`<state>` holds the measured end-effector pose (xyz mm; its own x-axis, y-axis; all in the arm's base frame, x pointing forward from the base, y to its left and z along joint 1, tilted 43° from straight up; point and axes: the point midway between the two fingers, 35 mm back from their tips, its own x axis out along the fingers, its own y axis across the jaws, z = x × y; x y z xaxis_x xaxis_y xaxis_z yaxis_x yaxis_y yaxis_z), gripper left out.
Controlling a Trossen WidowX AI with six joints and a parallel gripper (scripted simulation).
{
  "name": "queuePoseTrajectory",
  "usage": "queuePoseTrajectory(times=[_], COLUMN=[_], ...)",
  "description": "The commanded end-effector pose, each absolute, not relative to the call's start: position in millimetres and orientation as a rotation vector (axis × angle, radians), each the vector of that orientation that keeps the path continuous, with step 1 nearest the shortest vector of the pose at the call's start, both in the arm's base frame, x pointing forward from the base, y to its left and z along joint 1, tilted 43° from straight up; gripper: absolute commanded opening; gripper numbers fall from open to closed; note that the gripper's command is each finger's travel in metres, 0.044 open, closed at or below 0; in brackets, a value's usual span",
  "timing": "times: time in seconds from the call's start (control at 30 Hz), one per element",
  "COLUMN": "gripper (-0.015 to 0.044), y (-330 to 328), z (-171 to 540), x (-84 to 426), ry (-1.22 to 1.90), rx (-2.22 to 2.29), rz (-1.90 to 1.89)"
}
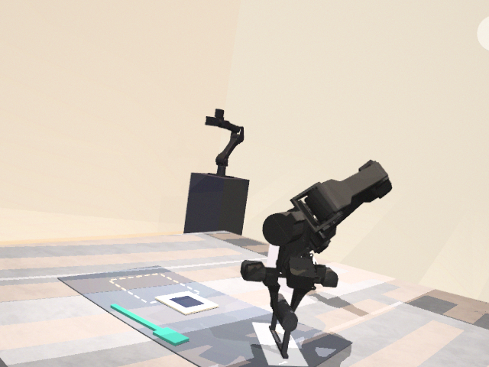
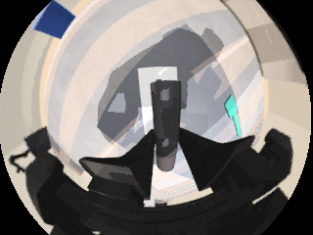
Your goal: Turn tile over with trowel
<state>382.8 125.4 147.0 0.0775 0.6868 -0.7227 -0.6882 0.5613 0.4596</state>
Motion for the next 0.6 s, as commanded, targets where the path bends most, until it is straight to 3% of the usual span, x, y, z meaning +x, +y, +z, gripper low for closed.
queuePoseTrajectory(times=[0.0,0.5,0.57], gripper=[0.013,0.013,0.0183], y=[125.6,125.6,125.6], z=[146.4,146.4,146.4], x=[382.6,382.6,382.6], ry=[1.035,0.883,0.883], rx=[-0.078,-0.297,-0.297], rz=[1.078,1.214,1.214])
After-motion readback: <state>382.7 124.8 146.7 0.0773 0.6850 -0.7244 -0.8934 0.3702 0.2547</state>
